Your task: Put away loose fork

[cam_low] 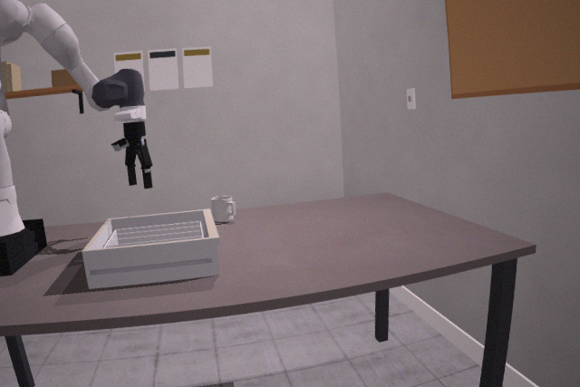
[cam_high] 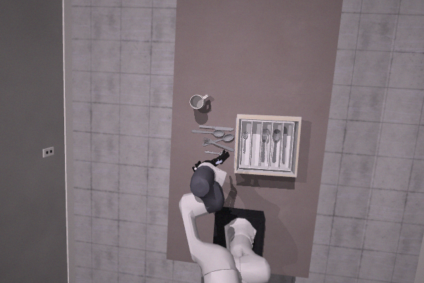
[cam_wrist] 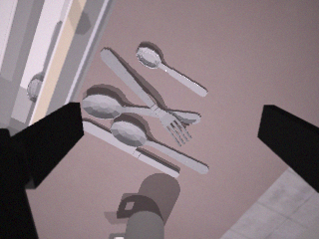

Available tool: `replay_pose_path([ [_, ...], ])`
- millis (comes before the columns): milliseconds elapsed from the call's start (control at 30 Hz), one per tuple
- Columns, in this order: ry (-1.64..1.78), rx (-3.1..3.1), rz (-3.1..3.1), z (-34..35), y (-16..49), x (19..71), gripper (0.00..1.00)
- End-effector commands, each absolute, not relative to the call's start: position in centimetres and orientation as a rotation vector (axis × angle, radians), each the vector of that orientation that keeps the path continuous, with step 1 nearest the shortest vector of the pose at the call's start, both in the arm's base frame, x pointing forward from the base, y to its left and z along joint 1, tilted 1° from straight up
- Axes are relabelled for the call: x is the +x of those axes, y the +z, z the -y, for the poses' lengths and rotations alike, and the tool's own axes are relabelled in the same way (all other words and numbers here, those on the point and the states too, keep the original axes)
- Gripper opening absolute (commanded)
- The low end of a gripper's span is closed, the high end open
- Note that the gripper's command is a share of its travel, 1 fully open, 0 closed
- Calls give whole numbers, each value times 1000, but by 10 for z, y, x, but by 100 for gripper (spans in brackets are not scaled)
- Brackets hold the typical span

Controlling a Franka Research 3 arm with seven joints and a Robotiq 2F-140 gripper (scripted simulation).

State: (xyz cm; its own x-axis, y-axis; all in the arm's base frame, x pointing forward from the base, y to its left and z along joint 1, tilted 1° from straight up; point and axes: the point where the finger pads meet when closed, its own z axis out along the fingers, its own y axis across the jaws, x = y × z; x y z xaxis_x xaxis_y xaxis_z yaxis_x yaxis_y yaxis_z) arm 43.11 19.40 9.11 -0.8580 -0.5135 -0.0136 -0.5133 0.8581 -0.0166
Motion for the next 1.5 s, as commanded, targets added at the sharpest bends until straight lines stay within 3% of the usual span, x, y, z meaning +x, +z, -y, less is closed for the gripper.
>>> replay_pose_path([
  [0,0,-1083,-2938,-193,91,433,100],
  [1467,-10,-1944,-2457,-181,94,465,100],
])
